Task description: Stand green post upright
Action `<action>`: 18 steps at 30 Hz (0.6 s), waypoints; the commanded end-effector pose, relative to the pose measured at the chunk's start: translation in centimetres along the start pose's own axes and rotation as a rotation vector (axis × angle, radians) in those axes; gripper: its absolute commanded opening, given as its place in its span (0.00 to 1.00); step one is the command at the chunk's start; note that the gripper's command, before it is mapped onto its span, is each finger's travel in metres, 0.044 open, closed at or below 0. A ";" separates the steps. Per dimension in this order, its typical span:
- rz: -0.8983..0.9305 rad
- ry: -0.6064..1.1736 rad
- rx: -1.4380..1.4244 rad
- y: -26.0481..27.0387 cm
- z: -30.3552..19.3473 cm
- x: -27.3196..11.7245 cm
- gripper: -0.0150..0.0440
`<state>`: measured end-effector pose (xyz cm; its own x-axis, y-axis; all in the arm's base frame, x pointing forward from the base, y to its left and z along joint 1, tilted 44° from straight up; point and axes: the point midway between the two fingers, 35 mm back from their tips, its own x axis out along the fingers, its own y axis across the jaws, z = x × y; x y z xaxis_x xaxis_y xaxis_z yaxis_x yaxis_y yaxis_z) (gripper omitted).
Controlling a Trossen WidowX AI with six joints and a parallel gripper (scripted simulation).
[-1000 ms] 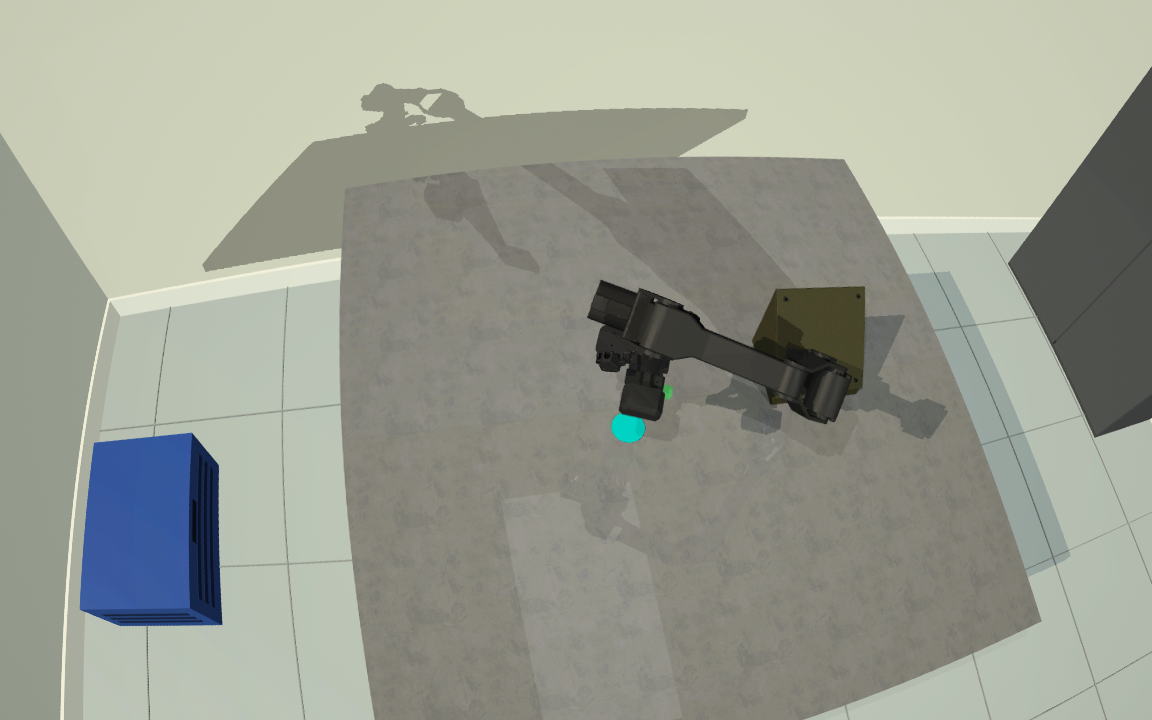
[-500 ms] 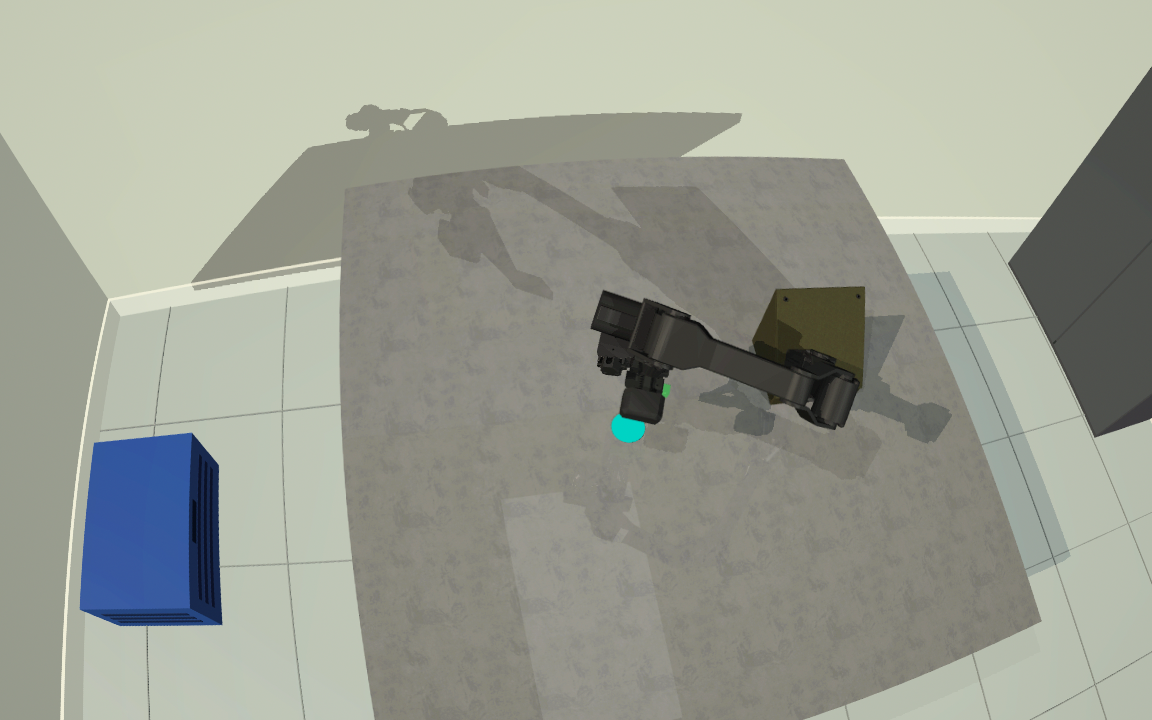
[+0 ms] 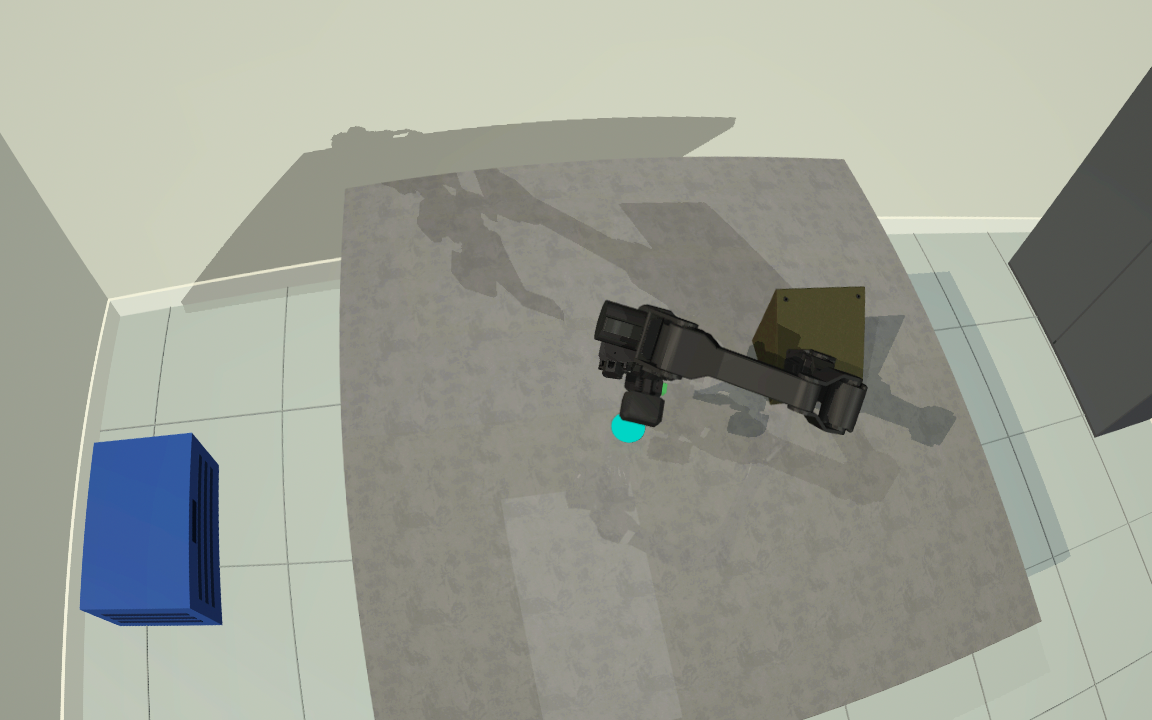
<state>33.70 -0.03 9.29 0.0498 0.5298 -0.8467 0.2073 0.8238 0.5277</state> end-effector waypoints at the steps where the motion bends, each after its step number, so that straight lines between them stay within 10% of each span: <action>1: -0.019 -0.015 0.001 -0.1 -0.1 0.3 0.29; 18: -0.081 -0.098 -0.010 -0.4 0.1 1.1 0.29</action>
<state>33.84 0.13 8.37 0.1194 0.4547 -0.8826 0.2005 0.8596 0.4700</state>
